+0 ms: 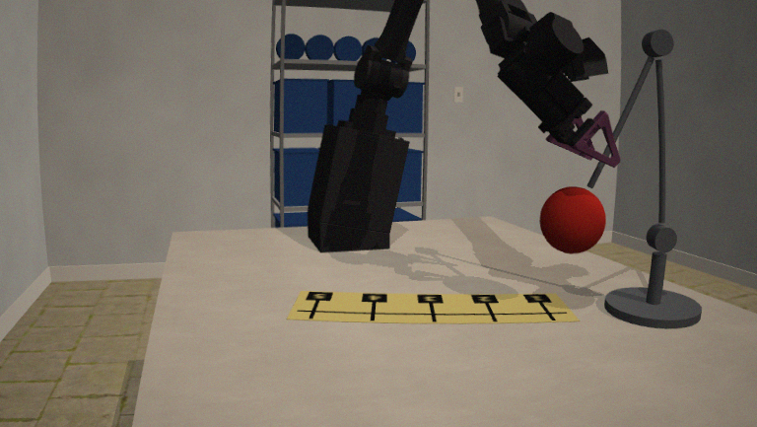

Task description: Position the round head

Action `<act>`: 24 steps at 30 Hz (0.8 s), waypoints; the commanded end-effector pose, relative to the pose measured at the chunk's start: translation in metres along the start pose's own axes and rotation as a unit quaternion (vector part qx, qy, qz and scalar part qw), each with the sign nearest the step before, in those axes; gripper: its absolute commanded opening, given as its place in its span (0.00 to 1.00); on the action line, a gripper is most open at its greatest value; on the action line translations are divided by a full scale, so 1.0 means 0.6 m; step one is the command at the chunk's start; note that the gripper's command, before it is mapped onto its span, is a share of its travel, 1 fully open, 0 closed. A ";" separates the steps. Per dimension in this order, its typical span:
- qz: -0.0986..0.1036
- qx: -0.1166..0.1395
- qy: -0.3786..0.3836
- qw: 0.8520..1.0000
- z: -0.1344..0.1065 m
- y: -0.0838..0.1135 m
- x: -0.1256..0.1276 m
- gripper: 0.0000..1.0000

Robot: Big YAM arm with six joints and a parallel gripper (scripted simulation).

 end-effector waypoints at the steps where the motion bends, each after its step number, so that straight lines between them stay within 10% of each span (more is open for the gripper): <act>1: -0.004 -0.008 0.011 1.000 0.013 -0.007 -0.008 1.00; 2: -0.004 -0.008 0.011 1.000 0.013 -0.006 -0.007 0.00; 24: -0.004 -0.003 0.005 1.000 0.009 0.004 -0.003 0.00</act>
Point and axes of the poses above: the point where the finger pads meet when closed, its own y axis back along the fingers, its own x axis across the jaws, z = x × y, the point moved 4 cm from there along y, back along the fingers, and after that the axes turned 9 degrees about -y, right-handed, at the moved point
